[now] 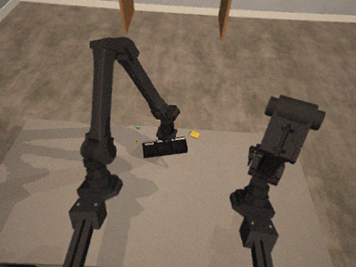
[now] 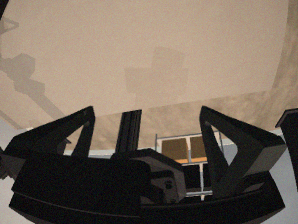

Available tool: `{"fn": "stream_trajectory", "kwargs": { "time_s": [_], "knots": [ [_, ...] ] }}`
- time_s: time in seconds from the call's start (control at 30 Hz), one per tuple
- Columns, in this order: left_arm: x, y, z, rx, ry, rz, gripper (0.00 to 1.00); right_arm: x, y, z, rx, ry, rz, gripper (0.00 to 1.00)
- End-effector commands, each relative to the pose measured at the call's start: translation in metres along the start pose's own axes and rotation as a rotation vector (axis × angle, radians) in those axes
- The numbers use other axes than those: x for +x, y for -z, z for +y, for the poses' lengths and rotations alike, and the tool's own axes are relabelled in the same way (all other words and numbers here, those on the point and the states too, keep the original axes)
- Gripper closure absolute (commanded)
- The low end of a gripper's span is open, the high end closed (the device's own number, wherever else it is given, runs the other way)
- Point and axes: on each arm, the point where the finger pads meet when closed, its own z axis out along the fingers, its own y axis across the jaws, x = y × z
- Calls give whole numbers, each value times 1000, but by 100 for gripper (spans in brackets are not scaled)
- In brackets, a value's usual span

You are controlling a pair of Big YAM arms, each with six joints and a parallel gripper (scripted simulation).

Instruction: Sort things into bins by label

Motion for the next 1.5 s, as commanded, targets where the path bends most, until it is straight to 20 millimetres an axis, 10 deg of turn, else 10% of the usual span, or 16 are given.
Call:
{"fn": "stream_trajectory", "kwargs": {
  "time_s": [0.0,0.3,1.47],
  "knots": [
    [-11,5,11,-8,157,0,89,-4,2,-2,4,-13,-25,0],
    [-2,-2,2,-30,387,30,89,-4,2,-2,4,-13,-25,0],
    [-1,-38,5,-23,377,20,89,-4,2,-2,4,-13,-25,0]
  ]
}}
